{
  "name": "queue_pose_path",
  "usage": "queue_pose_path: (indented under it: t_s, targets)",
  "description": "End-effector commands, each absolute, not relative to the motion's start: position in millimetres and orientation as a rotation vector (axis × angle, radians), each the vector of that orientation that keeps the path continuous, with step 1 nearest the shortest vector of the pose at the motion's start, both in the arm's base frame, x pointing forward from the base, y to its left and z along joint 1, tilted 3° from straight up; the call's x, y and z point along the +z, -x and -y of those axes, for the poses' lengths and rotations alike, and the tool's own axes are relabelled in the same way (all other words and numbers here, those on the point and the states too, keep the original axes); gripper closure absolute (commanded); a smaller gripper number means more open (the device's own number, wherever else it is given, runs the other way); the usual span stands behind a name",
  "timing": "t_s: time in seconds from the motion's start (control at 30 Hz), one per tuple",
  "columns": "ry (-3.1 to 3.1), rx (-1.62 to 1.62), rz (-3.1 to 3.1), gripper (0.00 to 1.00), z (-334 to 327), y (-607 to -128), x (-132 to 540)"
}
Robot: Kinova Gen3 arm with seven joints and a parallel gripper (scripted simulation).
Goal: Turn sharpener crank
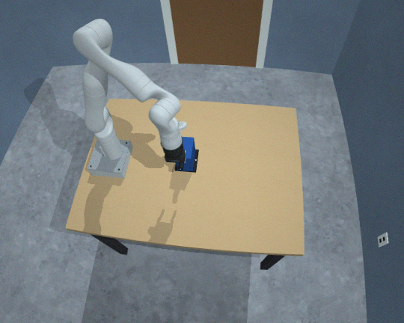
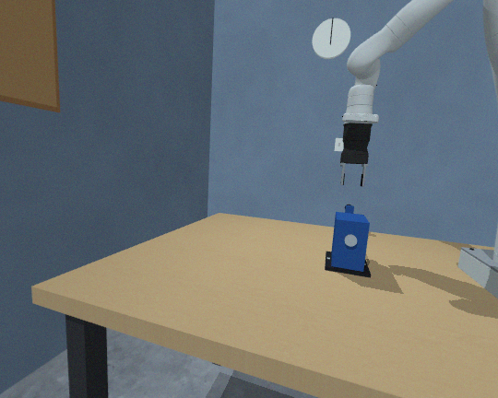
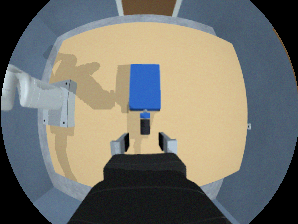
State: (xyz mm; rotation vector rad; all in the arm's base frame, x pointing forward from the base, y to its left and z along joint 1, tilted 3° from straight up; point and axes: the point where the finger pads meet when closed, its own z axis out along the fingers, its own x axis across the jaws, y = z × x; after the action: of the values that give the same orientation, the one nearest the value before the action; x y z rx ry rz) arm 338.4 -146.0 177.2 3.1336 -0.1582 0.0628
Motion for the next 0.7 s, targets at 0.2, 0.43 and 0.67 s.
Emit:
queue_pose_path:
  t_s: [0.2,0.43,0.67]
  targets:
    - [-3.139,0.068,0.184,0.03,145.3,-337.7,174.7]
    - [-3.139,0.068,0.185,0.03,145.5,-338.2,167.5]
    - [-3.139,0.068,0.185,0.03,145.7,-338.6,160.5]
